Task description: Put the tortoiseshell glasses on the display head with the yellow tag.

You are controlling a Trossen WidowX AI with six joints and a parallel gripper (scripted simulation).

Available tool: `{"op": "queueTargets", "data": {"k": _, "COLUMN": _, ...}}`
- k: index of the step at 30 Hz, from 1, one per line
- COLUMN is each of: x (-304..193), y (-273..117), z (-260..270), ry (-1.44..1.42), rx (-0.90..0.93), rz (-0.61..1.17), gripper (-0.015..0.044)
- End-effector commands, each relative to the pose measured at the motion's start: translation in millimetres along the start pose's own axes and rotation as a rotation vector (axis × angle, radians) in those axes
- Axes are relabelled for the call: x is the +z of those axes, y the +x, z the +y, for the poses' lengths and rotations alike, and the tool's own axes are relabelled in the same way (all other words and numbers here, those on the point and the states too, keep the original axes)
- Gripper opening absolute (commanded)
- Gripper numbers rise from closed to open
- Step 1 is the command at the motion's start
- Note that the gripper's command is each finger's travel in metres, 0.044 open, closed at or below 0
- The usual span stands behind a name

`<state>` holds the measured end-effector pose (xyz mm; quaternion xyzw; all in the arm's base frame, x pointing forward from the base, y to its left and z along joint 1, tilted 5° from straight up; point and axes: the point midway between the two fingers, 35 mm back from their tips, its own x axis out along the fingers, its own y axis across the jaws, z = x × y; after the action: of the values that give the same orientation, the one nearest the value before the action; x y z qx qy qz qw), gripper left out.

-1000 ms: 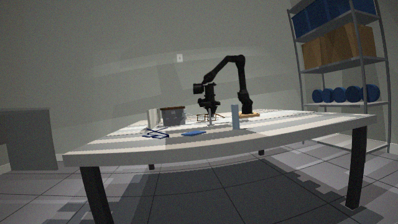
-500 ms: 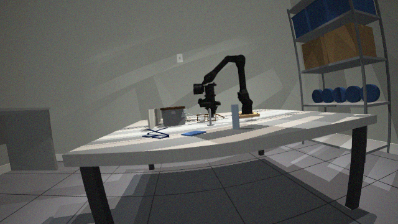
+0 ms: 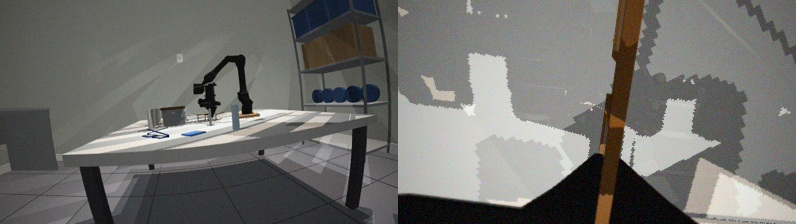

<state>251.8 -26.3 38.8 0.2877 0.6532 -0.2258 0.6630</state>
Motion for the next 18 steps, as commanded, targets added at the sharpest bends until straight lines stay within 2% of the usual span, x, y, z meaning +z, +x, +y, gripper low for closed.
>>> {"op": "queueTargets", "data": {"k": 1, "x": 0.0, "y": 0.0, "z": 0.2, "ry": 0.000, "rx": 0.000, "rz": 0.000, "gripper": 0.0000}}
{"op": "queueTargets", "data": {"k": 6, "x": 2.0, "y": -12.5, "z": 1.4, "ry": 0.000, "rx": 0.000, "rz": 0.000, "gripper": 0.0000}}
{"op": "queueTargets", "data": {"k": 18, "x": 3.5, "y": -76.7, "z": 3.0, "ry": -0.001, "rx": -0.002, "rz": -0.001, "gripper": 0.0000}}
